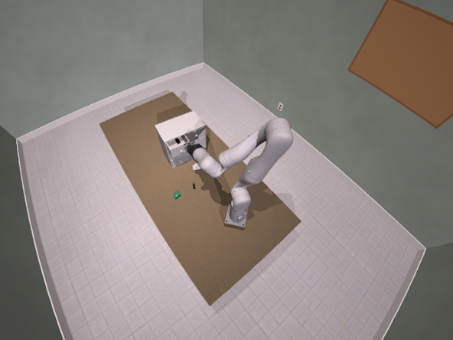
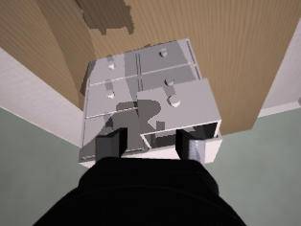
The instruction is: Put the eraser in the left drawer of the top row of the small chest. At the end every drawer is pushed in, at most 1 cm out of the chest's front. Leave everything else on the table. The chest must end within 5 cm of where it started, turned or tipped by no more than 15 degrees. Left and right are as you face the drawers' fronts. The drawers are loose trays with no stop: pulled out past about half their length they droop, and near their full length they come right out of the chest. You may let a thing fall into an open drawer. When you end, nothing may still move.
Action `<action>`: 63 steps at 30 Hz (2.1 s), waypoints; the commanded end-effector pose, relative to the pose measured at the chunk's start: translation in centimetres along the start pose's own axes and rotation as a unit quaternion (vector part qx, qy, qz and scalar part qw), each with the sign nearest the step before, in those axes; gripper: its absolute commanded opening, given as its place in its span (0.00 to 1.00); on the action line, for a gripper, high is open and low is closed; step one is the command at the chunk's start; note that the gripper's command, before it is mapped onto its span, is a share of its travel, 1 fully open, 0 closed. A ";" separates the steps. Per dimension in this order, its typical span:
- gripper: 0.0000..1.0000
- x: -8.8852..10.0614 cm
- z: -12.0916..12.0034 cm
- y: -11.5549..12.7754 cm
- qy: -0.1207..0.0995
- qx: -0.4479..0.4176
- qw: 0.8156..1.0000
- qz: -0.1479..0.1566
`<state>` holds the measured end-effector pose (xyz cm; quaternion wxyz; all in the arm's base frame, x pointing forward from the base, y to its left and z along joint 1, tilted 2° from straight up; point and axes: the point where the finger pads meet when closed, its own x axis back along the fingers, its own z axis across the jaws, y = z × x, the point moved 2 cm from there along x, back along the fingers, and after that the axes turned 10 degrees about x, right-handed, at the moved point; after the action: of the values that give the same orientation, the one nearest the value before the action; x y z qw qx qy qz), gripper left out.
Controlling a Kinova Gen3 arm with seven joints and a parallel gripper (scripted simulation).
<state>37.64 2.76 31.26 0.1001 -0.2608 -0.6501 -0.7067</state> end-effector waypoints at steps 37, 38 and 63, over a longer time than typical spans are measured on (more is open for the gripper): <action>1.00 0.3 0.7 1.2 -0.179 -0.317 0.931 0.027; 1.00 0.3 0.8 1.2 -0.186 -0.330 0.925 0.028; 1.00 0.5 0.9 2.7 -0.343 -0.611 0.712 0.053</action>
<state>38.20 3.63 33.58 -0.2599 -0.5221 -0.0704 -0.8093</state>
